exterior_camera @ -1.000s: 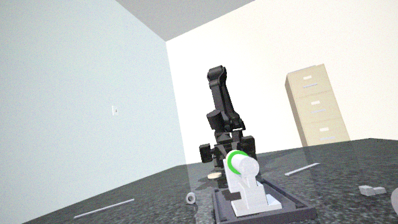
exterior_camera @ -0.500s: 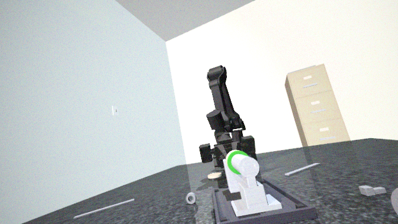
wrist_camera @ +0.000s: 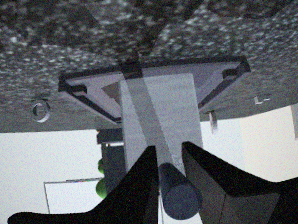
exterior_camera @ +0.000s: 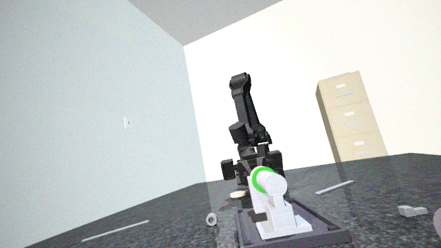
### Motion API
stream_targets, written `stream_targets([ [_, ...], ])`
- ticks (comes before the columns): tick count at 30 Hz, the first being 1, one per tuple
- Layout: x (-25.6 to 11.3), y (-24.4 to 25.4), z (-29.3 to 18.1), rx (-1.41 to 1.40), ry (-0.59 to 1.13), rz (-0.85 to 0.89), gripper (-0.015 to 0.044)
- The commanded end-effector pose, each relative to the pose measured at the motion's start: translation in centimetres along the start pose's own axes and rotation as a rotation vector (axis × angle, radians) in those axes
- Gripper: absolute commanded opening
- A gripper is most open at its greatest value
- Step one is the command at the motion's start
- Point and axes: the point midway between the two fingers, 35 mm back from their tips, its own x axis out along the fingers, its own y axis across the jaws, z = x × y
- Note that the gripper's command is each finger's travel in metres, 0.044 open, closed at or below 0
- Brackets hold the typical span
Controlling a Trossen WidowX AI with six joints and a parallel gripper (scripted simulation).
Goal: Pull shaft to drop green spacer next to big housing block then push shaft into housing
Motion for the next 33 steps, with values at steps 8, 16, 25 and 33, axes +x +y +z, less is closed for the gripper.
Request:
stream_targets([
  [8,-0.14,0.0,0.08,-0.004,0.0,-0.002,0.0],
  [16,-0.22,0.0,0.13,-0.004,0.0,-0.002,0.0],
  [25,-0.3,0.0,0.17,-0.004,0.0,-0.002,0.0],
  [33,-0.37,0.0,0.22,-0.004,0.0,-0.002,0.0],
])
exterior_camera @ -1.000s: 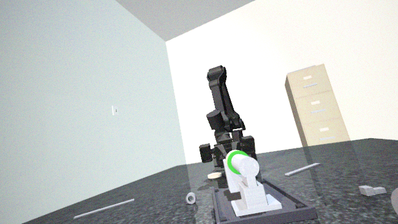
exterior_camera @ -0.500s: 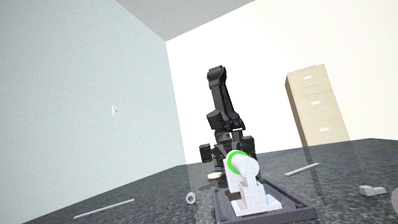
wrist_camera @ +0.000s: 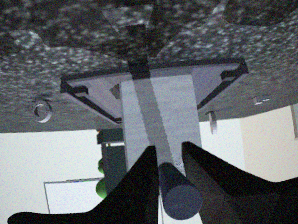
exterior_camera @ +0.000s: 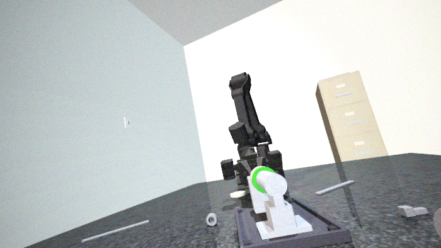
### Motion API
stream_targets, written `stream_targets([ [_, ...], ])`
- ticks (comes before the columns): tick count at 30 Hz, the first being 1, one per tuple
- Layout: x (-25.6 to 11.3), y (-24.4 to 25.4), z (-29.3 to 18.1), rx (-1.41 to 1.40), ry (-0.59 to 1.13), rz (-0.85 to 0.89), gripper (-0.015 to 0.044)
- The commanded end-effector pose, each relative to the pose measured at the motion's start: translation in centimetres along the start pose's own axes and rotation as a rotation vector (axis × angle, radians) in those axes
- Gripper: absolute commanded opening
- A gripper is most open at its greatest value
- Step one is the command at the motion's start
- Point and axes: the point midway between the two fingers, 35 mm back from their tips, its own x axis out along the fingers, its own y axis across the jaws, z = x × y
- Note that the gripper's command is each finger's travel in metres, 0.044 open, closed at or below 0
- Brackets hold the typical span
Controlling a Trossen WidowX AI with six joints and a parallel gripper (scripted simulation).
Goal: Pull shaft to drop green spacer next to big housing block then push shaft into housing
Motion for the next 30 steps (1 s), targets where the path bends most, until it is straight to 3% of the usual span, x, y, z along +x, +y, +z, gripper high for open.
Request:
stream_targets([
  [1,-0.08,0.0,0.04,-0.003,0.0,-0.002,0.0],
  [30,-0.34,0.0,0.2,-0.003,0.0,-0.002,0.0],
])
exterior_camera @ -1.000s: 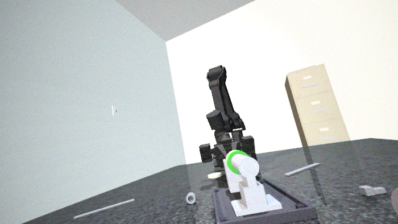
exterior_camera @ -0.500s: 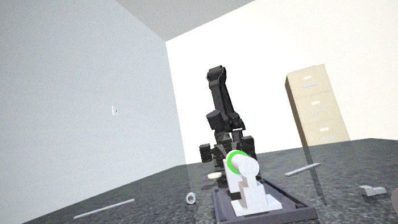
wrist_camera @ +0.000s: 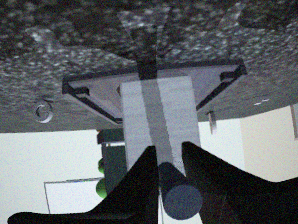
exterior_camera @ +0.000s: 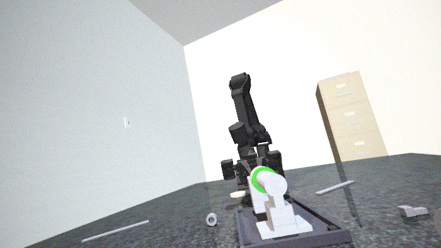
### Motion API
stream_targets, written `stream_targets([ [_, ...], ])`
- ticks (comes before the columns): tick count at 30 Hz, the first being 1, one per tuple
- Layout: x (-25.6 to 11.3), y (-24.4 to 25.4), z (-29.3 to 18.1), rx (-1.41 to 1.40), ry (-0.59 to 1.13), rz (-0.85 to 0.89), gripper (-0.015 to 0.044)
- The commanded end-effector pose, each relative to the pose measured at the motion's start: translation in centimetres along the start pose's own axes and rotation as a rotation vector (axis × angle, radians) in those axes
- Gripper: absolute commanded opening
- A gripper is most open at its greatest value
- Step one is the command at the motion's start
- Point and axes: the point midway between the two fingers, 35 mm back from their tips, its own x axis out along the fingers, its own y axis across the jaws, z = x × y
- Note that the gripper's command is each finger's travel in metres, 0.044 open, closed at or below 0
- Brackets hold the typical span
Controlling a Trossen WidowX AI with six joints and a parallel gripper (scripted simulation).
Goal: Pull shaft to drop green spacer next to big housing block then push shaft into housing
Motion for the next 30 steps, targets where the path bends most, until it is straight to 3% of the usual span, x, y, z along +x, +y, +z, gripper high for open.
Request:
stream_targets([
  [1,-0.08,0.0,0.04,-0.003,0.0,-0.002,0.0],
  [30,-0.34,0.0,0.2,-0.003,0.0,-0.002,0.0],
])
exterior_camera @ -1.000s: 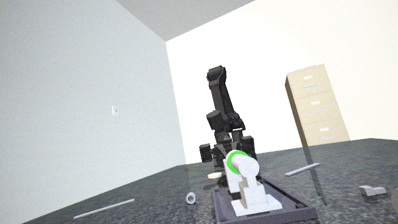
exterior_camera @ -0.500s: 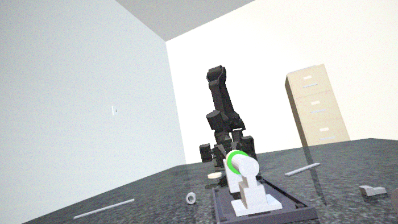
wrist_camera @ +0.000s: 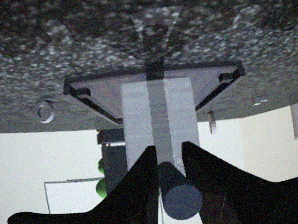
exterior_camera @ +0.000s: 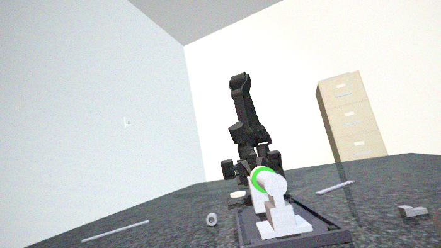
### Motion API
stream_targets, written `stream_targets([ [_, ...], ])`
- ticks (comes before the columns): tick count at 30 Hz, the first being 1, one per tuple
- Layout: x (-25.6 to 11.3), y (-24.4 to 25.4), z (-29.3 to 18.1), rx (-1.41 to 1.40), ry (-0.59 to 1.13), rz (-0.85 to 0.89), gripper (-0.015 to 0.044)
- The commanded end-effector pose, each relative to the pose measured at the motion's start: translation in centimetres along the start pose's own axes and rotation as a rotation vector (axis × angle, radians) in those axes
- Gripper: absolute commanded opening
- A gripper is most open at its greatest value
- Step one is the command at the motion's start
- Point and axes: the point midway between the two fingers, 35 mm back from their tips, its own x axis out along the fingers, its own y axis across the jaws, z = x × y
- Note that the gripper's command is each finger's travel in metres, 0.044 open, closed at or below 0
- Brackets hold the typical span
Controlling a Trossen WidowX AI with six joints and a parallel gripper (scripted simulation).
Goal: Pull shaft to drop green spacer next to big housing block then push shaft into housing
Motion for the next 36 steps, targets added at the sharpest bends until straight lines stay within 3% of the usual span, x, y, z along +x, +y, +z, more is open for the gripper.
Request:
stream_targets([
  [1,-0.08,0.0,0.05,-0.003,0.0,-0.002,0.0],
  [36,-0.4,0.0,0.23,-0.003,0.0,-0.002,0.0],
])
